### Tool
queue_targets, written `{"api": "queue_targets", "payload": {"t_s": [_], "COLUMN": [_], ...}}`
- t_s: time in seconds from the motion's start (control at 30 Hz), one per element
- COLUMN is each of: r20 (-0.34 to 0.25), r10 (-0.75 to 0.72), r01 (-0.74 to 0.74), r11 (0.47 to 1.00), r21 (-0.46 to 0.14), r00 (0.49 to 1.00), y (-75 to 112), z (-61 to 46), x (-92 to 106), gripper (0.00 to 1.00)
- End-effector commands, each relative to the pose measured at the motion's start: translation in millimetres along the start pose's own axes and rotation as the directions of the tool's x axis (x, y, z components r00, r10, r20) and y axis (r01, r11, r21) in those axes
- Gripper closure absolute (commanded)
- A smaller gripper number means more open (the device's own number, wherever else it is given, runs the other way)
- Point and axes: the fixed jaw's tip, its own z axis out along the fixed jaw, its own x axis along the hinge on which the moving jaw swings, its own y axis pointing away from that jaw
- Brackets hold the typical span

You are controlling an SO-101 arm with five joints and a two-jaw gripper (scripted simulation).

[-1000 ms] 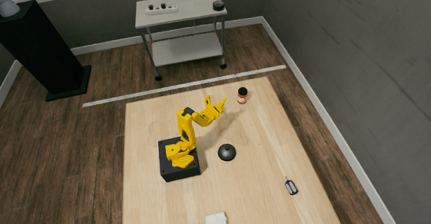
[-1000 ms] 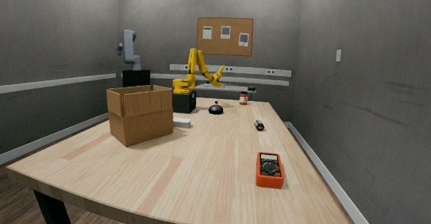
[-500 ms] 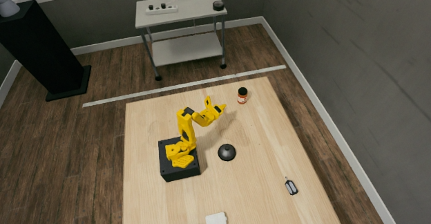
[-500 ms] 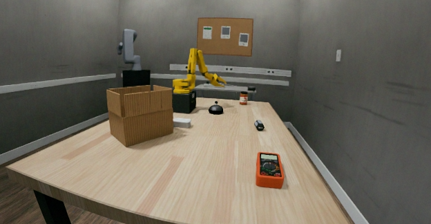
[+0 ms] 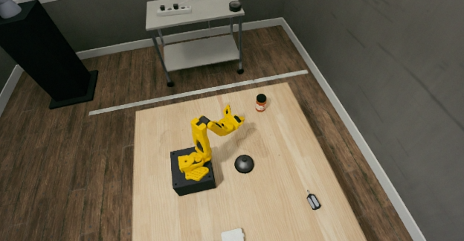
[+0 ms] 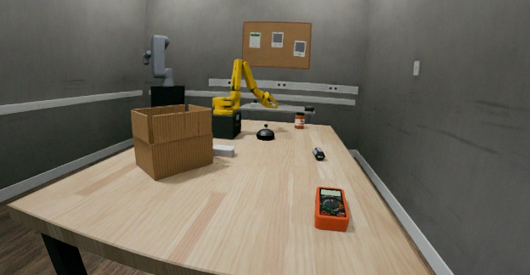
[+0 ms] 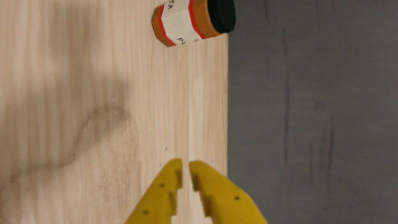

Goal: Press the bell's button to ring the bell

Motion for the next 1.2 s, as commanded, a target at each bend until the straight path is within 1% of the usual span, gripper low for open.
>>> {"api": "queue_targets", "payload": {"t_s": [0.0,0.07,0.17,0.37,0.57,0.63,0.83,1.03,1.13,1.17], "r20": [-0.04,-0.04,-0.073,-0.143,-0.215,-0.215,-0.282,-0.34,-0.365,-0.365], "r10": [-0.008,-0.008,-0.009,-0.01,-0.012,-0.012,-0.014,-0.015,-0.015,-0.015], "r01": [0.007,0.007,0.003,-0.014,-0.045,-0.045,-0.092,-0.15,-0.181,-0.181], "r11": [0.999,0.999,0.997,0.987,0.965,0.965,0.929,0.879,0.85,0.85], "r21": [-0.039,-0.039,-0.076,-0.163,-0.259,-0.259,-0.359,-0.453,-0.495,-0.495], "r00": [0.999,0.999,0.997,0.99,0.977,0.977,0.959,0.94,0.931,0.931], "y": [1.0,1.0,3.4,9.0,15.4,15.4,22.2,28.8,31.8,31.8], "z": [2.0,2.0,2.7,2.3,-1.5,-1.5,-9.0,-20.1,-26.6,-26.6], "x": [9.3,9.3,17.1,34.4,53.0,53.0,70.9,86.8,93.5,93.5], "gripper": [1.0,1.0,1.0,1.0,1.0,1.0,1.0,1.0,1.0,1.0]}}
